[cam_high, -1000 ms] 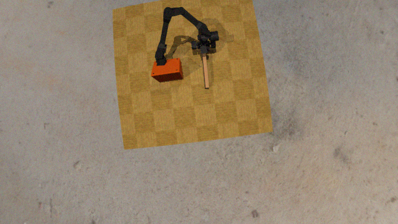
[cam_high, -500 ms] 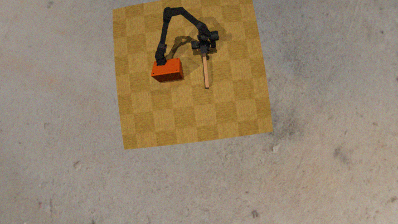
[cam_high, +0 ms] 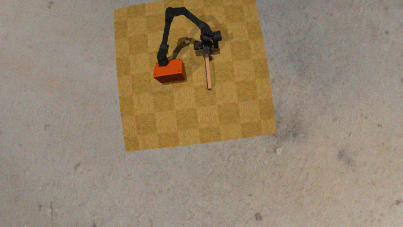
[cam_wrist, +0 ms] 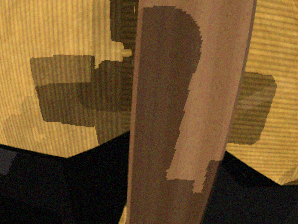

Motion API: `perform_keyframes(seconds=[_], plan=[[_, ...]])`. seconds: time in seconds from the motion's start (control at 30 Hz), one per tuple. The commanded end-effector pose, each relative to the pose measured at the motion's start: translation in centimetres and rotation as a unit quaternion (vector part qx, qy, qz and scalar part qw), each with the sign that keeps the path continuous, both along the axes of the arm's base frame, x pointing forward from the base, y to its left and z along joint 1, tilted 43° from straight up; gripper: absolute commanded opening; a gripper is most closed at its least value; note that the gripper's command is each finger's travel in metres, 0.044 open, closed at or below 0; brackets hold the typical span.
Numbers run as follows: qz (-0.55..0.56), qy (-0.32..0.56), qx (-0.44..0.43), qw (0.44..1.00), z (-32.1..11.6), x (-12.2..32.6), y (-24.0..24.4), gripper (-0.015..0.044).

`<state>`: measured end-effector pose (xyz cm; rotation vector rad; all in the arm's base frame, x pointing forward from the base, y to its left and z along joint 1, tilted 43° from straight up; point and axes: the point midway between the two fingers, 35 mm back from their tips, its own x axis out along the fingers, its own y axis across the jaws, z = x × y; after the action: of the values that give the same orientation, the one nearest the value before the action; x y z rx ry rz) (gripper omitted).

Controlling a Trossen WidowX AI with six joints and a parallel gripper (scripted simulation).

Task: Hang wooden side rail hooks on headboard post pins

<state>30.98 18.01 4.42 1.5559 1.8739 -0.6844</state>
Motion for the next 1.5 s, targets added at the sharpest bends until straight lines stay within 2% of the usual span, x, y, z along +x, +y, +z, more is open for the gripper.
perform_keyframes(seconds=[0.0,1.47], plan=[[-0.005,-0.004,0.002,1.000,0.36,0.33,-0.05,0.0000],[-0.005,-0.004,0.002,1.000,-0.17,0.24,0.45,0.0000]])
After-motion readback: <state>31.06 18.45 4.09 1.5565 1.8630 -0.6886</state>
